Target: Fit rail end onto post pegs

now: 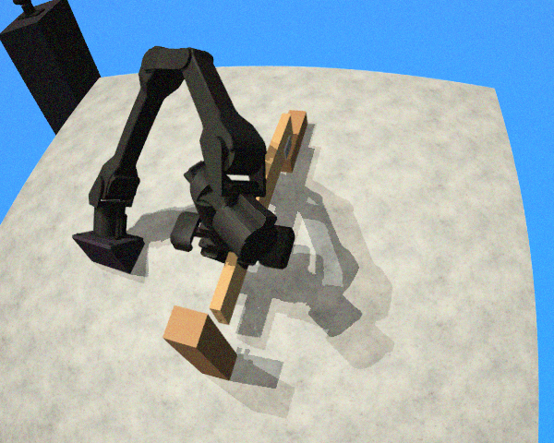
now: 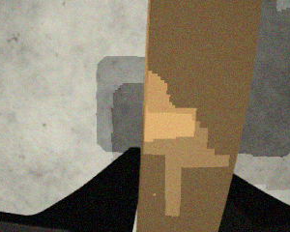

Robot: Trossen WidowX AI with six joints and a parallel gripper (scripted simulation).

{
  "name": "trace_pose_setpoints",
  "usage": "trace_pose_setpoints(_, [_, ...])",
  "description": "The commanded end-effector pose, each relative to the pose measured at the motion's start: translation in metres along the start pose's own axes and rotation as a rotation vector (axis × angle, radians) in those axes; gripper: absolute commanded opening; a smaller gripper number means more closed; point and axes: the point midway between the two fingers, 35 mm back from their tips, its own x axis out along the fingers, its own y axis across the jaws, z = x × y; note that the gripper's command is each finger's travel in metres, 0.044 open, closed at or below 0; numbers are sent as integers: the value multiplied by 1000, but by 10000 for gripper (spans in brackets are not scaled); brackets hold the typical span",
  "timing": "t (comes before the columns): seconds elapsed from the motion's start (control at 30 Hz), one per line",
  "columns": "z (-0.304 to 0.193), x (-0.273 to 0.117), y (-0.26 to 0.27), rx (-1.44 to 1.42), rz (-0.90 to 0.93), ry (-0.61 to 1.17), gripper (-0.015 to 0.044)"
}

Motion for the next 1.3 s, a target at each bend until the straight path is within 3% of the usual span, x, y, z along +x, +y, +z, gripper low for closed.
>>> trace_pose_setpoints(0.0, [-3, -2, -1, 0, -6, 4, 0])
trace_pose_setpoints(1.27, [-14, -2, -1, 0, -6, 5, 0])
